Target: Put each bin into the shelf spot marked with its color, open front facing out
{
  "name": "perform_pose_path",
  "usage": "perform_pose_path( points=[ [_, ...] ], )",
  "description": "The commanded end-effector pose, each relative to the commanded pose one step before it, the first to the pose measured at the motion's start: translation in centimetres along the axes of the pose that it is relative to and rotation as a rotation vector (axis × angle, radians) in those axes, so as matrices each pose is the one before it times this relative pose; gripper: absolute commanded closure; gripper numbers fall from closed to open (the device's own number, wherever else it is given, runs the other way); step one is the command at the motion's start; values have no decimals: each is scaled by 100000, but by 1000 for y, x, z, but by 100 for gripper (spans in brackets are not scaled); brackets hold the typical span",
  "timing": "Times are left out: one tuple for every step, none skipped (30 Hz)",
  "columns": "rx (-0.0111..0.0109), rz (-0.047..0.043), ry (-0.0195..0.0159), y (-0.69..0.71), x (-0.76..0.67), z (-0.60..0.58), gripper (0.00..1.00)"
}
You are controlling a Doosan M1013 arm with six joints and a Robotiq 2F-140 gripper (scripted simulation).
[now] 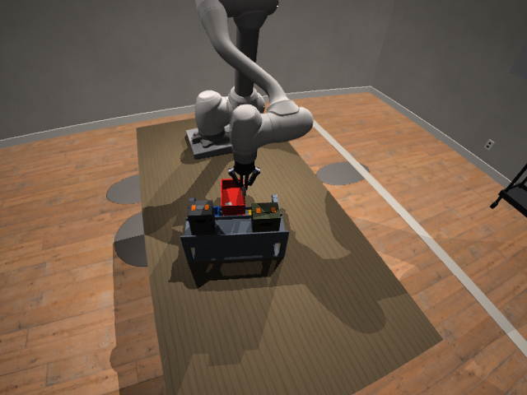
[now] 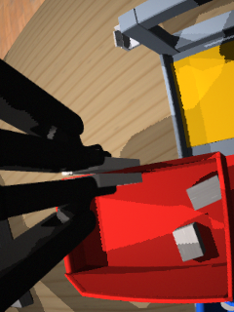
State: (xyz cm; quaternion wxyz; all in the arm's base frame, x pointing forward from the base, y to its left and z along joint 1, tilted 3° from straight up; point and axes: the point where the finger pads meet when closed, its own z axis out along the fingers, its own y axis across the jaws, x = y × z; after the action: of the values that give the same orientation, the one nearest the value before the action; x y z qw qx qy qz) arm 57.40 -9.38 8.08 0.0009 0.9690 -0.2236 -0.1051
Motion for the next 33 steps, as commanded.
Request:
perform_pose_path(
  points=[
    [17, -8, 3, -3, 406, -104, 90],
    [0, 0, 0, 0, 98, -22, 90],
    [0, 0, 0, 0, 0, 0, 90],
    [0, 0, 0, 0, 0, 0, 90],
    [0, 0, 0, 0, 96, -21, 90],
    [0, 0, 0, 0, 94, -21, 90],
    [0, 0, 0, 0, 92, -20, 90],
    [0, 0, 0, 0, 90, -20, 90],
    [0, 0, 0, 0, 87, -19, 90],
    [0, 0, 0, 0, 85, -19, 90],
    [0, 0, 0, 0, 83, -18, 90],
    [0, 0, 0, 0, 80, -18, 90],
    [0, 0, 0, 0, 78, -17, 90],
    [0, 0, 0, 0, 76, -17, 90],
    [0, 0, 0, 0, 73, -16, 90],
    [0, 0, 0, 0, 70, -16, 90],
    [0, 0, 0, 0, 68, -15, 90],
    [0, 0, 0, 0, 65, -15, 90],
    [0, 0, 0, 0, 63, -14, 90],
    [0, 0, 0, 0, 0, 0, 90],
    [0, 0, 0, 0, 0, 0, 90],
    [0, 0, 0, 0, 60, -13, 90],
    [0, 0, 0, 0, 58, -13, 90],
    [0, 0, 0, 0, 55, -12, 90],
    [0, 0, 0, 0, 52, -12, 90],
    [0, 0, 0, 0, 50, -11, 90],
    [0, 0, 0, 0, 47, -10, 90],
    [0, 0, 0, 0, 44, -10, 90],
    [0, 0, 0, 0, 42, -9, 90],
    [0, 0, 0, 0, 39, -9, 90],
    [0, 0, 0, 0, 37, -8, 90],
    [0, 0, 0, 0, 34, -8, 90],
    [0, 0, 0, 0, 32, -7, 90]
  ],
)
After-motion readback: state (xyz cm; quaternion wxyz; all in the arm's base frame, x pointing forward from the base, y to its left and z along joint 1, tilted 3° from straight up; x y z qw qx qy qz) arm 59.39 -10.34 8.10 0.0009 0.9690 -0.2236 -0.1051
